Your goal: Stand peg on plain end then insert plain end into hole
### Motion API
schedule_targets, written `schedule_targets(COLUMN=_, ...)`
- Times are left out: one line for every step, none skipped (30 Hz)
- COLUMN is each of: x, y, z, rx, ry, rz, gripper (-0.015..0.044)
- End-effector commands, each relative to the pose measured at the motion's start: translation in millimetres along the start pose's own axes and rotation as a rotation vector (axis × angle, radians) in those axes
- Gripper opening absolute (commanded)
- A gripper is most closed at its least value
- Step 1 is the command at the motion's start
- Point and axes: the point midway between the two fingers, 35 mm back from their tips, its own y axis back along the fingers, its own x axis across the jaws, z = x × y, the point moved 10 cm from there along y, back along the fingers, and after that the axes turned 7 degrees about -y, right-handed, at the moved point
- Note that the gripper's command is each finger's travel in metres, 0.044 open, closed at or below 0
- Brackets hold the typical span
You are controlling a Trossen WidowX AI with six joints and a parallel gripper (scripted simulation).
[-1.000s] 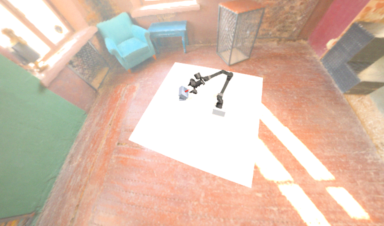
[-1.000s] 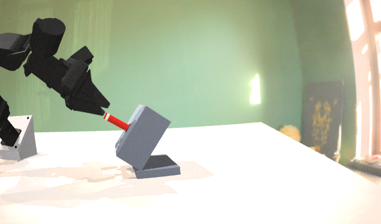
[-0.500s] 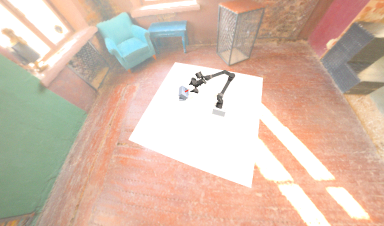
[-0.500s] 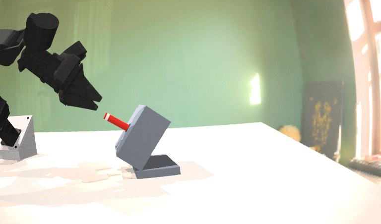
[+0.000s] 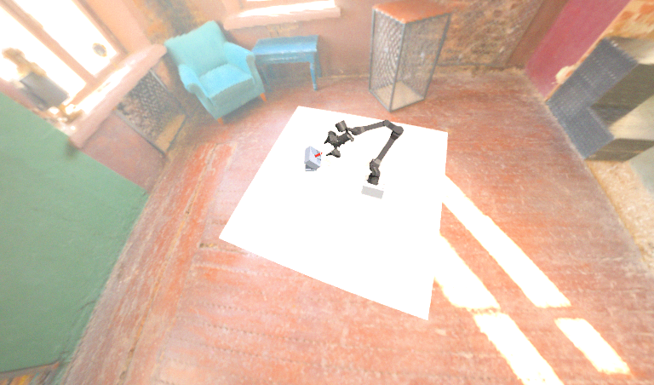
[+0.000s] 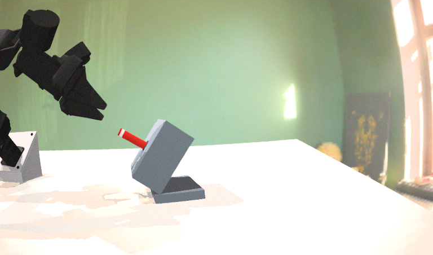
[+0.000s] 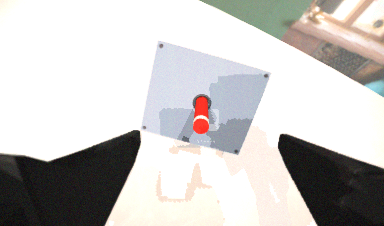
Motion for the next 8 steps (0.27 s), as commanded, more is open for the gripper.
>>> schedule_targets(x=0.1, y=5.1, z=0.4, rx=-0.002, ry=-0.003, rz=-0.002, gripper=0.0440)
schedule_targets(x=0.1, y=6.3, z=0.3, rx=-0.002, ry=-0.003, rz=-0.002, gripper=0.0440)
schedule_targets(x=0.1, y=7.5, z=0.2, rx=-0.002, ry=-0.002, rz=-0.002, gripper=0.0440)
schedule_targets(x=0.1, y=7.7, z=0.2, rx=-0.002, ry=-0.002, rz=-0.002, gripper=0.0440)
schedule_targets(x=0.2, y=8.4, z=0.2, rx=-0.002, ry=-0.002, rz=-0.002, gripper=0.0440)
schedule_targets(x=0.2, y=9.5, z=0.2, rx=-0.002, ry=-0.002, rz=-0.002, gripper=0.0440)
schedule_targets(x=0.2, y=10.8, z=0.2, rx=-0.002, ry=-0.002, rz=-0.002, gripper=0.0440)
schedule_targets(x=0.2, y=12.1, z=0.1, rx=-0.002, ry=-0.002, rz=-0.002, gripper=0.0440)
